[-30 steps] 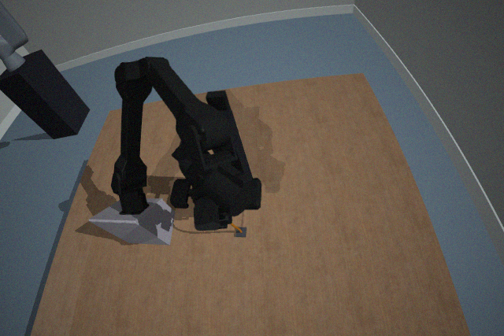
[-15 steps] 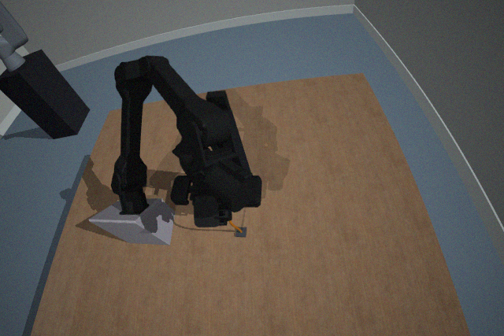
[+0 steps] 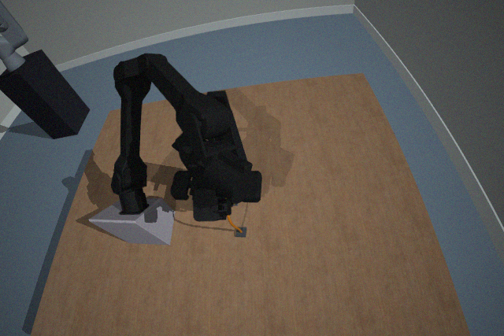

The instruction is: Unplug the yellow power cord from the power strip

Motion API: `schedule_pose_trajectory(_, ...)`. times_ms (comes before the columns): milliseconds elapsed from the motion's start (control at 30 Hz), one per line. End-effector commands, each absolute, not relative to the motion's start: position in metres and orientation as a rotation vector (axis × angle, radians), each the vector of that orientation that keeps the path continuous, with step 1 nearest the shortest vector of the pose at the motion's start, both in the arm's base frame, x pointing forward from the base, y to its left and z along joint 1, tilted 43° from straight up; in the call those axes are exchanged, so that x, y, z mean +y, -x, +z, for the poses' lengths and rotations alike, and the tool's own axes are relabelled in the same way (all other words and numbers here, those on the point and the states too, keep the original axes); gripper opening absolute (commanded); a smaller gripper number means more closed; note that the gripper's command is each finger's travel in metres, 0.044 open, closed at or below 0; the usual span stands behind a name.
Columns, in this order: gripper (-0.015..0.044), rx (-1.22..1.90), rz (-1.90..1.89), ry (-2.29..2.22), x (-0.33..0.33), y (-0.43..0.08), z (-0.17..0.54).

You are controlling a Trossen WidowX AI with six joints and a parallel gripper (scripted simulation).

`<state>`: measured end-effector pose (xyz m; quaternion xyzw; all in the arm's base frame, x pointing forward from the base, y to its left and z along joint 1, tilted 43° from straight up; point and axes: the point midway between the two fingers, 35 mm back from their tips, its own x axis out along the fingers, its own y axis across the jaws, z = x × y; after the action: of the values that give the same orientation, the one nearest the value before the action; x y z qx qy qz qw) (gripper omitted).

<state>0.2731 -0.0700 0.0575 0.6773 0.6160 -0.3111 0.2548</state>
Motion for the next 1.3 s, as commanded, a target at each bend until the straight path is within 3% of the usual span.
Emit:
schedule_pose_trajectory(0, 0.0160, 1.670, -0.842, -1.842, -0.065, -0.274, 0.064)
schedule_pose_trajectory(800, 0.0160, 1.671, -0.841, -1.843, -0.045, -0.276, 0.066)
schedule_pose_trajectory(900, 0.0081, 1.672, -0.842, -1.839, -0.047, -0.276, 0.067)
schedule_pose_trajectory(1267, 0.0000, 1.672, -0.842, -1.839, -0.048, -0.276, 0.066)
